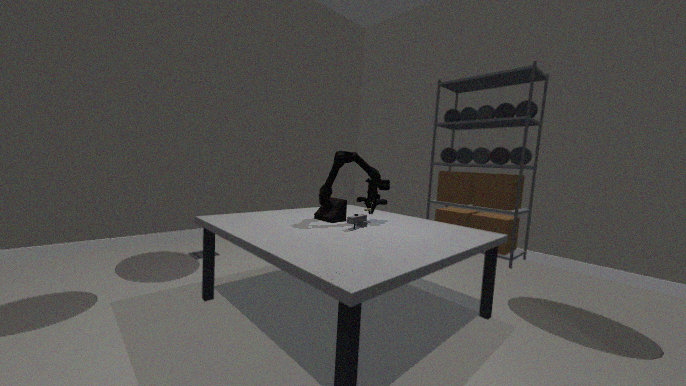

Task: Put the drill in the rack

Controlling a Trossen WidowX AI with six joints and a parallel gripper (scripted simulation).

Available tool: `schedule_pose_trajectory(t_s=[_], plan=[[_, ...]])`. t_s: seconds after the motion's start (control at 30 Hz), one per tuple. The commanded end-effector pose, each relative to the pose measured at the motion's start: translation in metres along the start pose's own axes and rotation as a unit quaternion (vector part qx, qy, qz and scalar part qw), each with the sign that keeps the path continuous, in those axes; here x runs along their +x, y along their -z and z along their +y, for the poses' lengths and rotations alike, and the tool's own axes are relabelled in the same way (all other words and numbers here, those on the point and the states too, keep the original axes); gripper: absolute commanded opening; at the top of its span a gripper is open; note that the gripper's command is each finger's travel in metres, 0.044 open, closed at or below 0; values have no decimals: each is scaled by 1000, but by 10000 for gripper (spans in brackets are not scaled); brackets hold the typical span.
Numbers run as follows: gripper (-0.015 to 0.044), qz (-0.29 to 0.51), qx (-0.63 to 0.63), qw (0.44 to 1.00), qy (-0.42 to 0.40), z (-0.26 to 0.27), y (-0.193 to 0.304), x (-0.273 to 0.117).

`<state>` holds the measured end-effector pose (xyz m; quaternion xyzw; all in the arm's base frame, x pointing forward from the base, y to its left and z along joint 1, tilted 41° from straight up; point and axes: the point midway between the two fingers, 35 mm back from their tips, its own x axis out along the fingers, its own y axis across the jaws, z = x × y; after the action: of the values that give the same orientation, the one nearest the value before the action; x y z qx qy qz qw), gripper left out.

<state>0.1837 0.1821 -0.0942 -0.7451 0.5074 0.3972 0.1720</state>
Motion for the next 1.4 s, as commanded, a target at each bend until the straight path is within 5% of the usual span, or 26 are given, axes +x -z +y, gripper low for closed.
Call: schedule_pose_trajectory(t_s=[0.0,1.37], plan=[[0,-3,3,1000,2,-1,-1,-2],[0,-4,1,1000,0,65,-18,-2]])
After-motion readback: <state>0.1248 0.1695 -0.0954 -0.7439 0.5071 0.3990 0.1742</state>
